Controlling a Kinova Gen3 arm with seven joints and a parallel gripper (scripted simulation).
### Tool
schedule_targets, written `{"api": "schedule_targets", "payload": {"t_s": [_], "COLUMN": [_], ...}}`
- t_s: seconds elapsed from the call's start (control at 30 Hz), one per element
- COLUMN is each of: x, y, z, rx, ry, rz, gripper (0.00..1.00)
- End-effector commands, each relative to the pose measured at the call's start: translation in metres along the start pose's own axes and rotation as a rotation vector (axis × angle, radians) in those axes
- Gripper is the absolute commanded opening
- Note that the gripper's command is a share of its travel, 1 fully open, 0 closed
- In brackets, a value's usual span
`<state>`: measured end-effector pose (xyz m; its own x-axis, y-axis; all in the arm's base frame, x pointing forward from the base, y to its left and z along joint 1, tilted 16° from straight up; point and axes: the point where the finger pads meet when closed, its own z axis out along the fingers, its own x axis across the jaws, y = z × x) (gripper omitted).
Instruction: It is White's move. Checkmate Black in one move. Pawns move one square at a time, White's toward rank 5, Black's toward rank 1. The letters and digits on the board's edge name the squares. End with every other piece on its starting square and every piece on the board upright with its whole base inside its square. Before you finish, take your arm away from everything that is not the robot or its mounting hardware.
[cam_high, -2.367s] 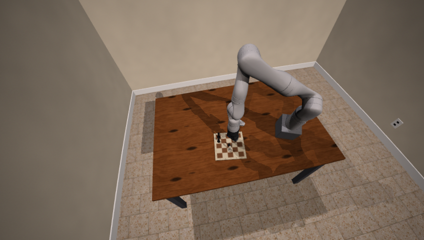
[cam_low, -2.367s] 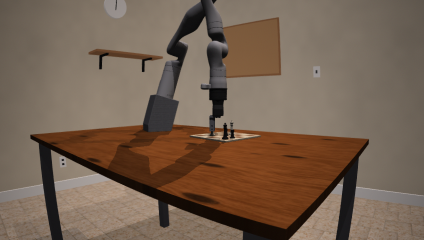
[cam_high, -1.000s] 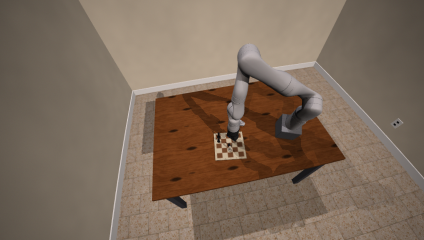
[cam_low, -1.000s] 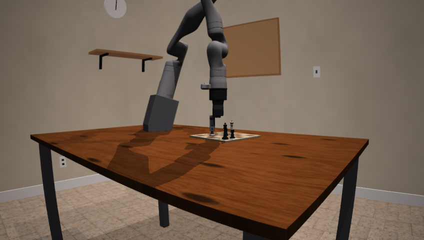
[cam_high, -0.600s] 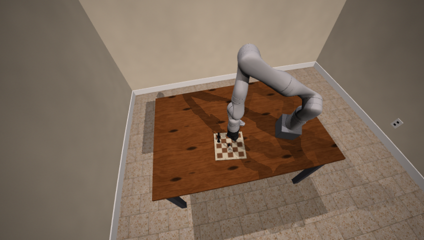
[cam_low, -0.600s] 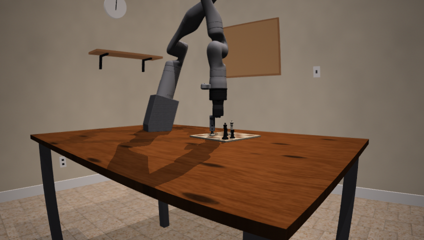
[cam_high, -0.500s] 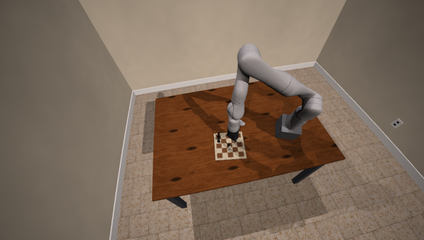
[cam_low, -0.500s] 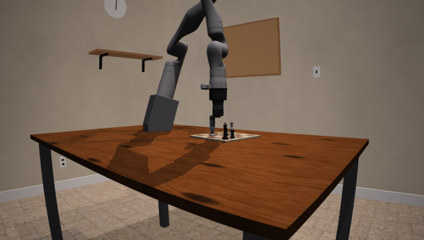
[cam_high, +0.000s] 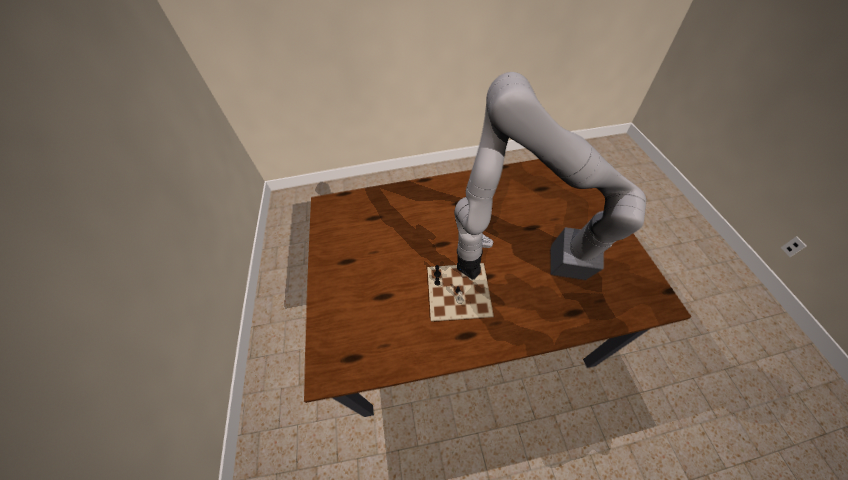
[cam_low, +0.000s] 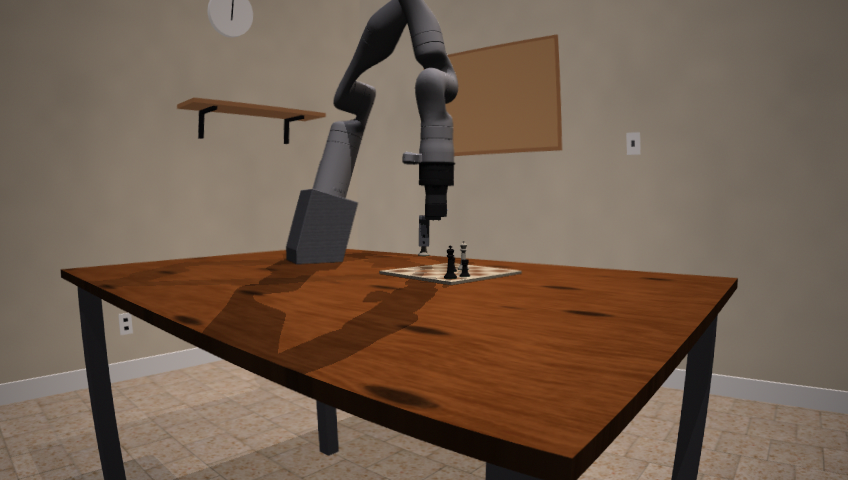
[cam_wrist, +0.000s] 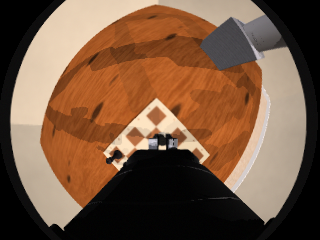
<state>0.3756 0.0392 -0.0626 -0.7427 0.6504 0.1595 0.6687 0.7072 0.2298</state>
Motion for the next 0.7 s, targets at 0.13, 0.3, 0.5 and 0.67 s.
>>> {"api": "schedule_targets", "payload": {"t_s": [0.13,0.3,0.5,0.67], "x": [-0.012,-0.012,-0.011,-0.011], "y": [0.001,0.001,0.001,0.001], "z": [-0.053,-0.064,-0.069,-0.069], "rx": [-0.016,-0.016,-0.016,-0.016], "ry": [-0.028,-0.028,-0.028,-0.028], "rz": [0.013,0.013,0.013,0.013], "gripper": [0.00,0.00,0.00,0.00]}}
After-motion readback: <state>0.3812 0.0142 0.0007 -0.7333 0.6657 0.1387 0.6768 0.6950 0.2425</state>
